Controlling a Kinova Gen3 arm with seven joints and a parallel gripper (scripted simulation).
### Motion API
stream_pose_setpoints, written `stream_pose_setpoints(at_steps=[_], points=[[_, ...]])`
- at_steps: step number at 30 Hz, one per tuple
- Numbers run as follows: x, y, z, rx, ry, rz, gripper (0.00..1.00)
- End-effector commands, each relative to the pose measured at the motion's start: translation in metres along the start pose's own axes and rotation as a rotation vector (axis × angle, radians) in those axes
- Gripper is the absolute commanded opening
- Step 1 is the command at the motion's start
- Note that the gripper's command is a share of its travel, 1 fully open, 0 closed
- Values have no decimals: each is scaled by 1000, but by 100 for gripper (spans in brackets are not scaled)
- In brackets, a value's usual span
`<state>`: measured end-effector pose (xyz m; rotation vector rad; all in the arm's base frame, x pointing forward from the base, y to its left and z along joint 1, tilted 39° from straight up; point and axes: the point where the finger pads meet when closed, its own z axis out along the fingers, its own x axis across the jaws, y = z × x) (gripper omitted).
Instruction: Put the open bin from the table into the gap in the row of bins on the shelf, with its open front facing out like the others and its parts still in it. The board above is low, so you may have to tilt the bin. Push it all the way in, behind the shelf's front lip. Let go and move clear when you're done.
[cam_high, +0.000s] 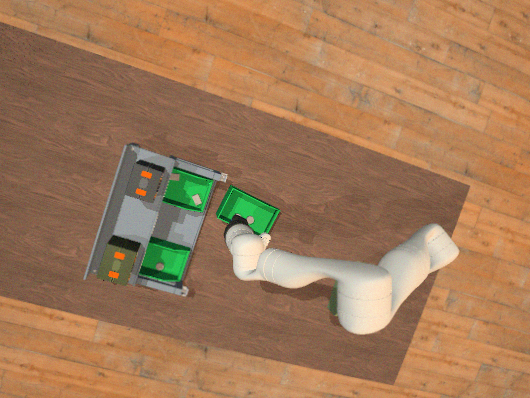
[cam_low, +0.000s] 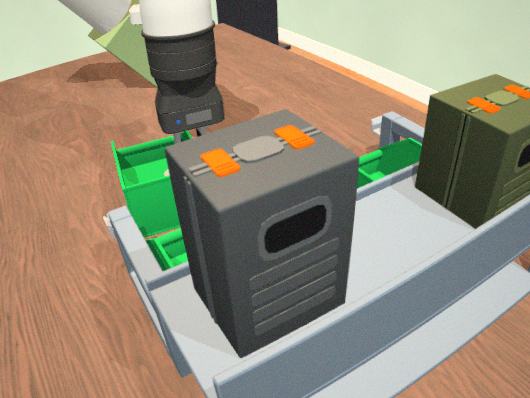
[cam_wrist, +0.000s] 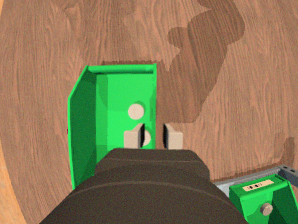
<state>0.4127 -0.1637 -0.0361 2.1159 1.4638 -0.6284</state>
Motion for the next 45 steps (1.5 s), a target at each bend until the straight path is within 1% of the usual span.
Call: stream_pose_setpoints(at_steps=[1,18,19,45], points=[[0,1,-1,-2,1,0,55],[0,1,-1,-2,1,0,55],[0,1,-1,-2,1,0,0],[0,1,-1,-2,1,0,0]])
